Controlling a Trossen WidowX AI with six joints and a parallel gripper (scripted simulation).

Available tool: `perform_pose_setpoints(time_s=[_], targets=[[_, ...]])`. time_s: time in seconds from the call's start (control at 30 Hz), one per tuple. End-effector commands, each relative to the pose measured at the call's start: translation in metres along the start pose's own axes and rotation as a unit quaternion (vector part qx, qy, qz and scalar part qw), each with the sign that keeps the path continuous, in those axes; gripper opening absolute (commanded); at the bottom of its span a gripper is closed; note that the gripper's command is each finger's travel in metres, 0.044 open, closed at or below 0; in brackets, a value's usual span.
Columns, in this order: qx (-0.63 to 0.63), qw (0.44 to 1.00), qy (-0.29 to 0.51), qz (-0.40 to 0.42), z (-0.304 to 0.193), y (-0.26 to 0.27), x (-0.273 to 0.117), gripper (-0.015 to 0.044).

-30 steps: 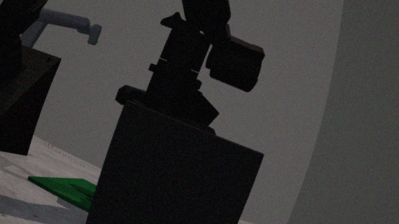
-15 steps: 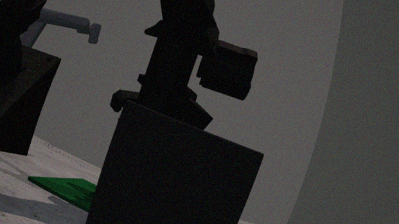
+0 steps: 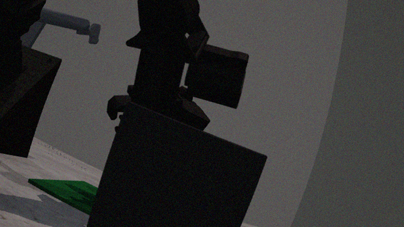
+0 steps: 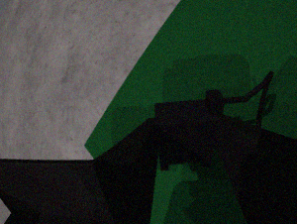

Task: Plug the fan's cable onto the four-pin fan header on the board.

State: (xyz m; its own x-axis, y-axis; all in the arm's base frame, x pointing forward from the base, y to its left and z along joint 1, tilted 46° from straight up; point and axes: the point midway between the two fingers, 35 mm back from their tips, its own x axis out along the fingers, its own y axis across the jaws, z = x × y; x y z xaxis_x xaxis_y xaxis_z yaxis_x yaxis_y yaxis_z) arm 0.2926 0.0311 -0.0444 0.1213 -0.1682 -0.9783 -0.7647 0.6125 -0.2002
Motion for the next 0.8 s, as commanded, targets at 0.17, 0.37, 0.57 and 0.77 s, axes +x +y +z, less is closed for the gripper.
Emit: perform_pose_setpoints(time_s=[0.17, 0.37, 0.57, 0.77], targets=[[-0.007, 0.999, -0.052, 0.017, -0.0029, 0.0013, 0.0035, 0.0000], [-0.012, 0.996, -0.087, 0.022, -0.0032, 0.0001, 0.0042, 0.0000], [-0.018, 0.992, -0.122, 0.023, -0.0036, -0.0012, 0.0040, 0.0000], [-0.026, 0.987, -0.158, 0.021, -0.0041, -0.0028, 0.0028, 0.0000]])
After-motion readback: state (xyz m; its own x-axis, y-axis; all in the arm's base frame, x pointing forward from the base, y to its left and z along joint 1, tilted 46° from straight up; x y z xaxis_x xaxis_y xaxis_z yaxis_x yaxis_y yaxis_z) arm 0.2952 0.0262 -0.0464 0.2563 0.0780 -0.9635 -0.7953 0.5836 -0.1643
